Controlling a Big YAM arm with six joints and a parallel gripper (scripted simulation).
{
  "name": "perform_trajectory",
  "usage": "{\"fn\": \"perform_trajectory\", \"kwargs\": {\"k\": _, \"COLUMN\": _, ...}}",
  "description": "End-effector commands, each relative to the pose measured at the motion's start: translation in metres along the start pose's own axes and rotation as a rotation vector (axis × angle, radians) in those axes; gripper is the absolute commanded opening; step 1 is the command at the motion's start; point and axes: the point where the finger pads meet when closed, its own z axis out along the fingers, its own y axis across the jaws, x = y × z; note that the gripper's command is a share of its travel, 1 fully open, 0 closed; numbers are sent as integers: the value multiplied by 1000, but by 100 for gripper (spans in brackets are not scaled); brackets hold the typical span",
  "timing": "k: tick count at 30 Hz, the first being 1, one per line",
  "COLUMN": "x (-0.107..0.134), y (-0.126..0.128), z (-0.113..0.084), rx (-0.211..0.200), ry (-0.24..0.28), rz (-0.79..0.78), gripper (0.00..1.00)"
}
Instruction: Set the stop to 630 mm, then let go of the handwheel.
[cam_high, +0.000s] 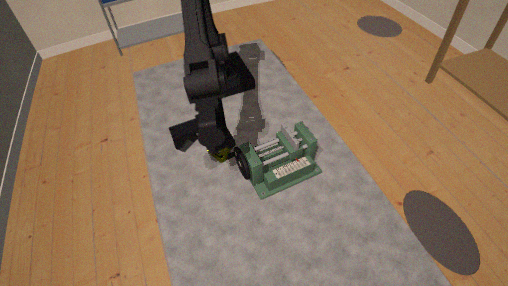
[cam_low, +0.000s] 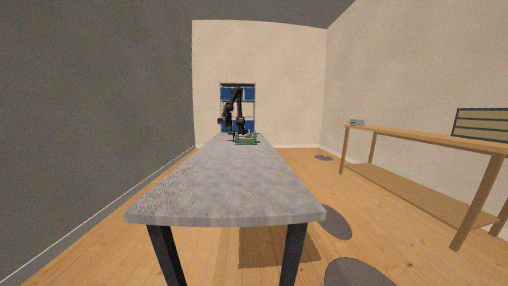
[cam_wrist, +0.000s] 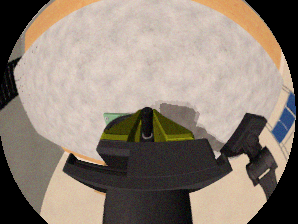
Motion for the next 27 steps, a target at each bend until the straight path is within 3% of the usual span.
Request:
{"fn": "perform_trajectory", "kwargs": {"k": 1, "x": -5, "y": -17, "z": 25, "rx": 55, "ry": 4, "rz": 1, "gripper": 6}}
{"fn": "perform_trajectory", "kwargs": {"k": 8, "x": -5, "y": -16, "z": 29, "rx": 56, "ry": 5, "rz": 1, "gripper": 6}}
{"fn": "perform_trajectory", "kwargs": {"k": 19, "x": -3, "y": -3, "z": 54, "rx": 55, "ry": 4, "rz": 16, "gripper": 6}}
{"fn": "perform_trajectory", "kwargs": {"k": 25, "x": -1, "y": -5, "z": 54, "rx": 77, "ry": 11, "rz": 14, "gripper": 6}}
{"fn": "perform_trajectory", "kwargs": {"k": 27, "x": -6, "y": 22, "z": 41, "rx": 31, "ry": -3, "rz": 11, "gripper": 6}}
